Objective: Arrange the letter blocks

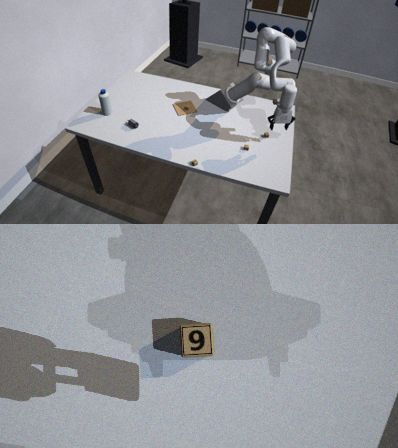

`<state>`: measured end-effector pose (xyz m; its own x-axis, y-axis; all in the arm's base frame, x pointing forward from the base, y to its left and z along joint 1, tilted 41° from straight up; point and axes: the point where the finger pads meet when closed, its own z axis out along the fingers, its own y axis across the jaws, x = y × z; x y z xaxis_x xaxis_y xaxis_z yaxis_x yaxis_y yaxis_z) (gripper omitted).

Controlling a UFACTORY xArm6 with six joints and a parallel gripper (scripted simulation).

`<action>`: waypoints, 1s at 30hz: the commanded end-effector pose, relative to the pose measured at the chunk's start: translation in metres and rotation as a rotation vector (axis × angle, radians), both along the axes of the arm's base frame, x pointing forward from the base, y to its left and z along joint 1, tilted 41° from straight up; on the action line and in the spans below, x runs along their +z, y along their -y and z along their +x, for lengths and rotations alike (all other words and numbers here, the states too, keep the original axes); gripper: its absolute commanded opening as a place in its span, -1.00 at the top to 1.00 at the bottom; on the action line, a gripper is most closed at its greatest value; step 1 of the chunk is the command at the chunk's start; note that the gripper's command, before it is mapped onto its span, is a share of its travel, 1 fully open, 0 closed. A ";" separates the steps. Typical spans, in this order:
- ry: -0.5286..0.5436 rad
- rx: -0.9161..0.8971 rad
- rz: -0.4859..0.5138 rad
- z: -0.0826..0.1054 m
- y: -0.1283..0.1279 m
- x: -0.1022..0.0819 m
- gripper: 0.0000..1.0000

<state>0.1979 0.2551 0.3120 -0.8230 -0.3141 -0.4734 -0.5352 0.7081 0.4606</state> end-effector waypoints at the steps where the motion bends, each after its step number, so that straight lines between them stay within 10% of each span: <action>1: 0.003 0.000 0.002 0.001 0.000 0.002 -1.00; 30: -0.004 0.003 -0.015 0.144 0.055 -0.012 -1.00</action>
